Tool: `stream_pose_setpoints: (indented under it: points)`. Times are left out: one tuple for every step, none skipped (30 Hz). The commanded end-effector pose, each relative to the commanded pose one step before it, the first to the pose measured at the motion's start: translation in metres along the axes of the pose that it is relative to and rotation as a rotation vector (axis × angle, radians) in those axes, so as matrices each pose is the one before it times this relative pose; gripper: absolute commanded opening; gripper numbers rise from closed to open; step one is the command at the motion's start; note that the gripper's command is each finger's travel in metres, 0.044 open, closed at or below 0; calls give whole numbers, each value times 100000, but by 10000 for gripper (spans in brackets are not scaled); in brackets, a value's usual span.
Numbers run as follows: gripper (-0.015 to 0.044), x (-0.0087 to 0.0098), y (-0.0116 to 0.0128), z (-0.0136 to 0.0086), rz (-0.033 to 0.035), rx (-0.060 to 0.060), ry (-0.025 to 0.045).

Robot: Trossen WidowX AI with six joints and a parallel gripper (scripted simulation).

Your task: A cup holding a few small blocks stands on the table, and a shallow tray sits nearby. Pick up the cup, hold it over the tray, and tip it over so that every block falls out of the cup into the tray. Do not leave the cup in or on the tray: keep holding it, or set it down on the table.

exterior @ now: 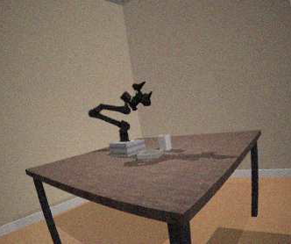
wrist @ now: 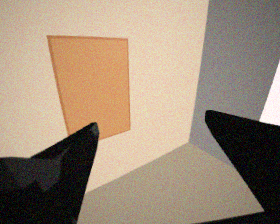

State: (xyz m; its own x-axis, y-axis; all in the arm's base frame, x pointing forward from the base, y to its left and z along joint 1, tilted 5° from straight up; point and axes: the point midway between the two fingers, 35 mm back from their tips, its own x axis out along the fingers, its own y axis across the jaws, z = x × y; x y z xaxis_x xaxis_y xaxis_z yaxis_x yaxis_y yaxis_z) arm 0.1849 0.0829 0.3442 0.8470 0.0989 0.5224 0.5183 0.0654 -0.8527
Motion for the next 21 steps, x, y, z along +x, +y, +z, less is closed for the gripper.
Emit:
stream_pose_setpoints:
  points:
    - [440, -1, 2080, 1018, 7913, 12722, -3215]
    - [440, 28, 522, 153, 2024, 3431, -470]
    - [440, 29, 529, 127, 2046, 3432, -369]
    - [440, 29, 525, 108, 2038, 3470, -302]
    - [440, 30, 529, 82, 2052, 3471, -200]
    - [440, 31, 532, 57, 2060, 3472, -99]
    - [440, 32, 533, 31, 2063, 3472, 3]
    - [440, 32, 533, 5, 2062, 3473, 105]
    - [440, 33, 532, -21, 2055, 3474, 207]
    - [440, 34, 530, -46, 2043, 3474, 309]
    - [440, 35, 526, -72, 2026, 3475, 410]
    - [440, 35, 521, -97, 2004, 3476, 510]
    - [440, 36, 515, -122, 1978, 3476, 608]
    - [440, 37, 508, -147, 1946, 3476, 706]
    - [440, 37, 500, -171, 1910, 3478, 802]
    - [440, 38, 490, -195, 1869, 3478, 895]
    - [440, 39, 479, -218, 1823, 3479, 987]
    - [440, 39, 467, -241, 1773, 3480, 1077]
    - [440, 40, 454, -263, 1718, 3480, 1164]
    - [440, 41, 440, -284, 1660, 3481, 1248]
    - [440, 41, 425, -305, 1597, 3482, 1329]
